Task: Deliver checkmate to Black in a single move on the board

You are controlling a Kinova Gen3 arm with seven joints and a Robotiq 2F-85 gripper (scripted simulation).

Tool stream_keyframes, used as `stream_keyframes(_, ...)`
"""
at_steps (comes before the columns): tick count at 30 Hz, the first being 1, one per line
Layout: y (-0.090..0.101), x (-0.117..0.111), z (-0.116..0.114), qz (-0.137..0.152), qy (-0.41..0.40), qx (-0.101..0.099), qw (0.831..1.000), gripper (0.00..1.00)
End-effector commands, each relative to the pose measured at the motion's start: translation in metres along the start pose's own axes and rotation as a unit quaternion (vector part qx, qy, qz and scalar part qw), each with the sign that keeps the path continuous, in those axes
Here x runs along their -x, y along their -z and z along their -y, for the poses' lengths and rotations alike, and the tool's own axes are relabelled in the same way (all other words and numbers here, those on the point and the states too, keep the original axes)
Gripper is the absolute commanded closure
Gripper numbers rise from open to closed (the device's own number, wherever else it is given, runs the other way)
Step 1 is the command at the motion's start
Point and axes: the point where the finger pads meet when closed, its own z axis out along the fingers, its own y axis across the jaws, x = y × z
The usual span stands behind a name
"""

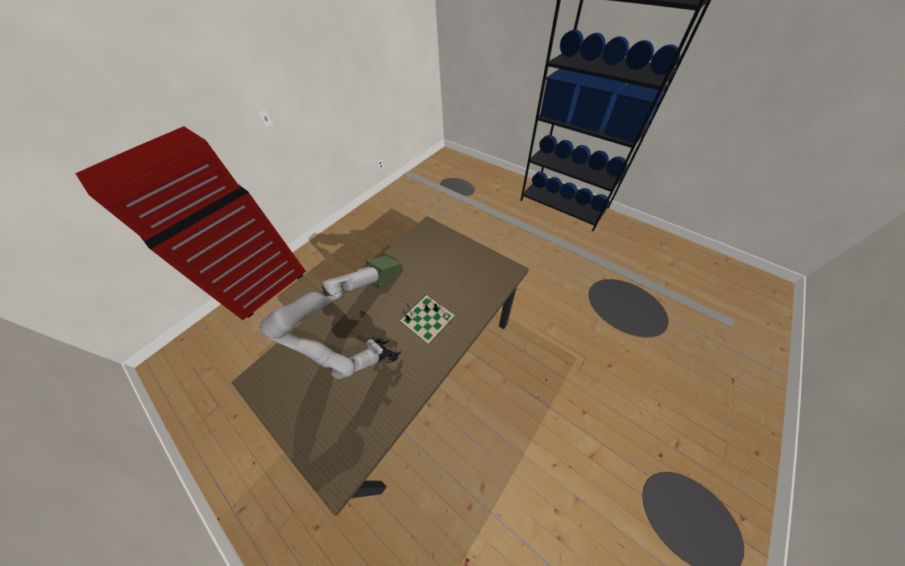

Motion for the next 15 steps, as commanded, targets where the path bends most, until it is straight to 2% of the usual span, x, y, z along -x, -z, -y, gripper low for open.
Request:
stream_keyframes(1, 0.0, -0.001, 0.0, 0.0, 0.001, 0.0, 1.0, 0.0)
stream_keyframes(10, 0.001, -0.002, 0.0, 0.0, 0.0, 0.0, 1.0, 0.0)
stream_keyframes(15, 0.009, -0.011, 0.0, 0.0, 0.0, 0.0, 1.0, 0.0)
